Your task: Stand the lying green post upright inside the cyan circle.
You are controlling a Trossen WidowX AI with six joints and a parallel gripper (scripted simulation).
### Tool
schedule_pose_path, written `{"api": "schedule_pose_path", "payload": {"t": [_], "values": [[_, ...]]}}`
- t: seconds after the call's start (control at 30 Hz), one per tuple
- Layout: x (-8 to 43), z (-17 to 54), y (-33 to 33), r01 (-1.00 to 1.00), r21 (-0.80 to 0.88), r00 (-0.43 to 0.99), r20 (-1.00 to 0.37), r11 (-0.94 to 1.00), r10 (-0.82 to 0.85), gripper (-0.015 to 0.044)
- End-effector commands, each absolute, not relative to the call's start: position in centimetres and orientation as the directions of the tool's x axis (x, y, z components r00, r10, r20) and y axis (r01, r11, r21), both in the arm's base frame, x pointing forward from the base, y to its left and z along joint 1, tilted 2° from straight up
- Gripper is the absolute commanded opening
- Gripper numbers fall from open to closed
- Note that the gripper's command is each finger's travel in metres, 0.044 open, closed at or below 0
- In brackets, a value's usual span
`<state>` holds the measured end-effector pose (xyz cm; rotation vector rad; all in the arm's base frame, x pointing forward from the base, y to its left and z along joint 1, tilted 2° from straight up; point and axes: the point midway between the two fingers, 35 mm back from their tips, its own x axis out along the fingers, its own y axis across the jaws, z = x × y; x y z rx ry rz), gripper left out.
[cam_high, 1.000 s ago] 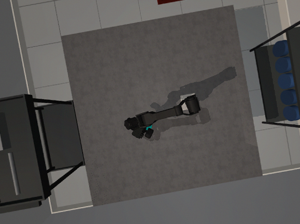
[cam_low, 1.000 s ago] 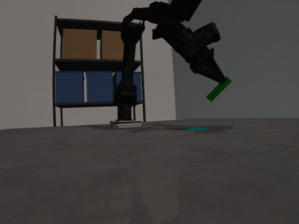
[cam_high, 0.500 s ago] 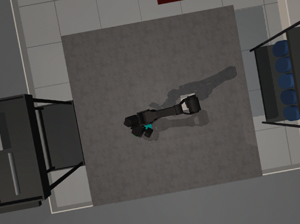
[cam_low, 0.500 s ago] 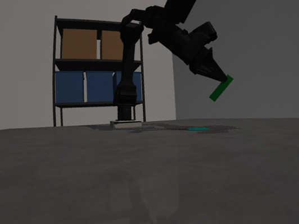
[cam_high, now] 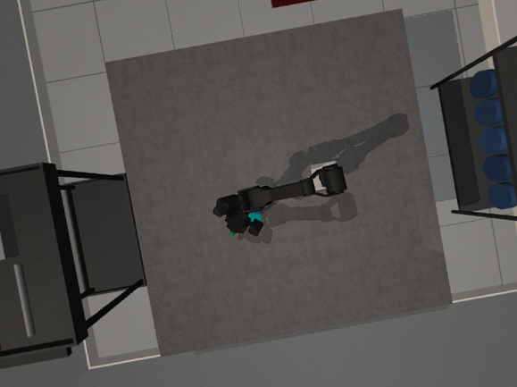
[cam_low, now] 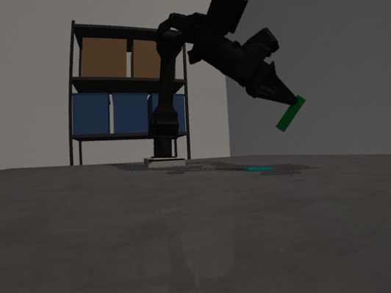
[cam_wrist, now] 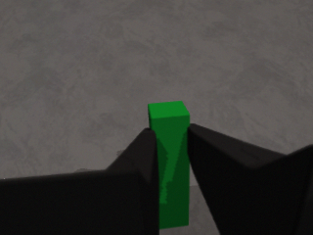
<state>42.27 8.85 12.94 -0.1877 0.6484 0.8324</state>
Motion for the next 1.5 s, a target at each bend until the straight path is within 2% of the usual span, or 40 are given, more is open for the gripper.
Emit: {"api": "schedule_pose_path", "payload": {"t": [0.0, 1.47], "values": [[42.2, 13.4, 8.8, -0.739, 0.093, 0.509, -0.573, 0.668, 0.643, 0.0023], [41.0, 14.1, 7.6, -0.772, 0.102, 0.56, -0.358, 0.627, 0.748, 0.0023]]}}
